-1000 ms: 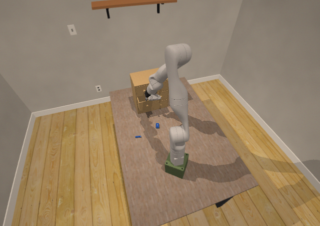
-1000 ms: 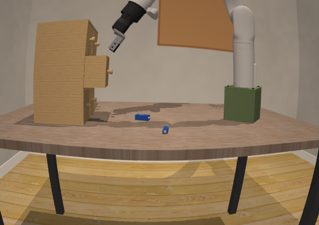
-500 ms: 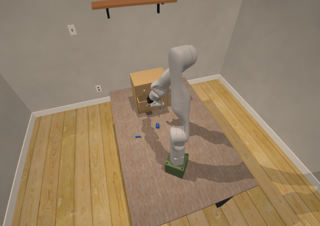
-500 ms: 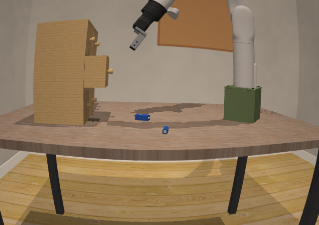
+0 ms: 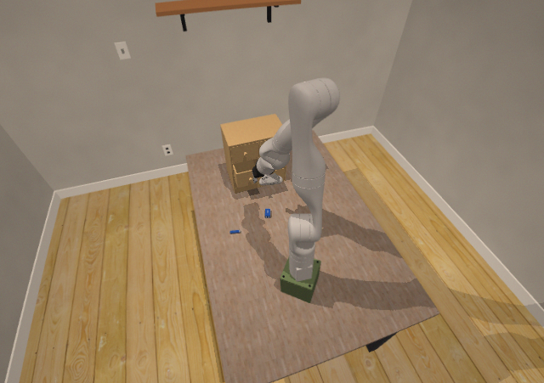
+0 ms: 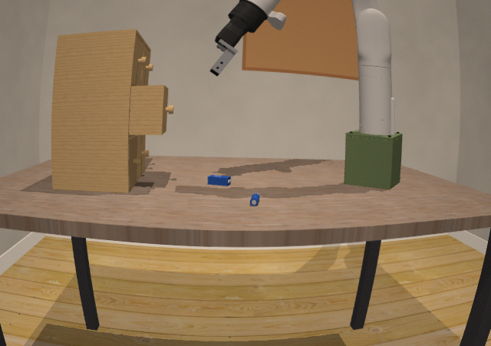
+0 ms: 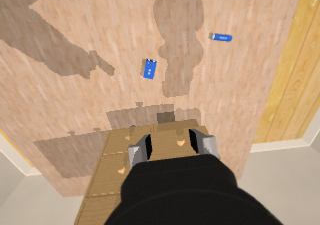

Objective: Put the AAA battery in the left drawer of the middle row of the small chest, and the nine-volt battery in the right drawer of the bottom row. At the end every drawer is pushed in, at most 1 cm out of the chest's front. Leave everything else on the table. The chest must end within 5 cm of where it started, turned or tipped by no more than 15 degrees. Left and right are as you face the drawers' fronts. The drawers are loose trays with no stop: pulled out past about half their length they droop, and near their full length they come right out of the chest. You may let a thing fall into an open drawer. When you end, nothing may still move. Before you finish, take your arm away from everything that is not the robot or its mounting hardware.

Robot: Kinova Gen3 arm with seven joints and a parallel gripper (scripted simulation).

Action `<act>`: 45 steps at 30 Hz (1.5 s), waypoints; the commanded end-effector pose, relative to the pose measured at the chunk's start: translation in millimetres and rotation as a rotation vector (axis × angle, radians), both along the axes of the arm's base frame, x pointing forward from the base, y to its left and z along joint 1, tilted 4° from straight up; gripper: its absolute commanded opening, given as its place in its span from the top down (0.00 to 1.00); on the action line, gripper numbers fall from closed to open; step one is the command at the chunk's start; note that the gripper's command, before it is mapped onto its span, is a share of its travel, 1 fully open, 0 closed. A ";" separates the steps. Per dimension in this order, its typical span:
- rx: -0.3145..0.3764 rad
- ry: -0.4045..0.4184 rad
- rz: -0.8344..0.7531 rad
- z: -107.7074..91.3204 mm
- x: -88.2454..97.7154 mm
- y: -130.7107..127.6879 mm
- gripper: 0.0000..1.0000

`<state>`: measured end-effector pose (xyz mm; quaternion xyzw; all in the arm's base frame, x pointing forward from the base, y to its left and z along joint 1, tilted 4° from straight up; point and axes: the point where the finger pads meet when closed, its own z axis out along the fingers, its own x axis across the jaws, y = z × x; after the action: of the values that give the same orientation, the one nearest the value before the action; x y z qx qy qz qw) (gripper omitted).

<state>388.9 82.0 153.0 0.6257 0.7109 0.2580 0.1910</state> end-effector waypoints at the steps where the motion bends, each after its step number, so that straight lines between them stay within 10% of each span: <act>1: -0.001 -0.004 -0.004 1.3 0.1 -2.0 0.00; 45: -0.009 0.052 -0.001 4.7 0.0 -2.4 0.00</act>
<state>388.7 74.7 155.8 0.6343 0.7115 0.2438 0.1790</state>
